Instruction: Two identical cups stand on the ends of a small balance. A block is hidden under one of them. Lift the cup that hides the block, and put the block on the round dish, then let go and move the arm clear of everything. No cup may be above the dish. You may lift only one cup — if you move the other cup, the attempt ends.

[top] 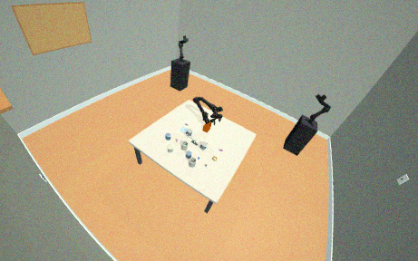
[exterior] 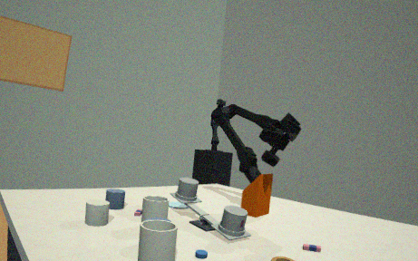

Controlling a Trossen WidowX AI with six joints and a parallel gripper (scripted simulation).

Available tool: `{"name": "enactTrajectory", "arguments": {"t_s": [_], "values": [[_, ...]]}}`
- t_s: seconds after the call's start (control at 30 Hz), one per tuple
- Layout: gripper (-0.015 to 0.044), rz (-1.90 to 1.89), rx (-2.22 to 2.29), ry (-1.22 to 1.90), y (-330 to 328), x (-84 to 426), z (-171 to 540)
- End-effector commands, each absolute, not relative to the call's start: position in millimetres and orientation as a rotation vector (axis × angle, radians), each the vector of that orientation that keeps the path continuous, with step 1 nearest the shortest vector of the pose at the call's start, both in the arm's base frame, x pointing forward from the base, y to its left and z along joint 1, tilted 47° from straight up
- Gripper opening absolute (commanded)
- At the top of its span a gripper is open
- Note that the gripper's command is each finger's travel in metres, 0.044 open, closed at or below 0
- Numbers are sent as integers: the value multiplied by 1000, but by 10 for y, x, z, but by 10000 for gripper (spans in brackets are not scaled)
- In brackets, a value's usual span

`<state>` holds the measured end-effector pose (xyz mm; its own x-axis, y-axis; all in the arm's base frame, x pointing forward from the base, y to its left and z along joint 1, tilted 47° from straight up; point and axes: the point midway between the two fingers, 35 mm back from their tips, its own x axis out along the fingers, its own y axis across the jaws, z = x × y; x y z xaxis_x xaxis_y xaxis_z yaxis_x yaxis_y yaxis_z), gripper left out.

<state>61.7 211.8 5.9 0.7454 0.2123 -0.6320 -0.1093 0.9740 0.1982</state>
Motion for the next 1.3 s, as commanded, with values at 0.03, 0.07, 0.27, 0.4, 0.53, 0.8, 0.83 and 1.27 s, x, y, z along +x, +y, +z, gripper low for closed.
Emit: {"name": "enactTrajectory", "arguments": {"t_s": [0.03,0.07,0.27,0.4,0.53,0.8,0.83,1.27], "values": [[440,95,40,651,2032,837,135],[440,75,14,641,2007,885,152],[440,-43,-147,595,1842,1157,267],[440,-122,-259,578,1719,1322,353],[440,-200,-372,572,1588,1475,447],[440,-349,-604,593,1310,1745,654],[440,-367,-633,599,1275,1776,681],[440,-404,-857,732,1269,1968,663]]}}
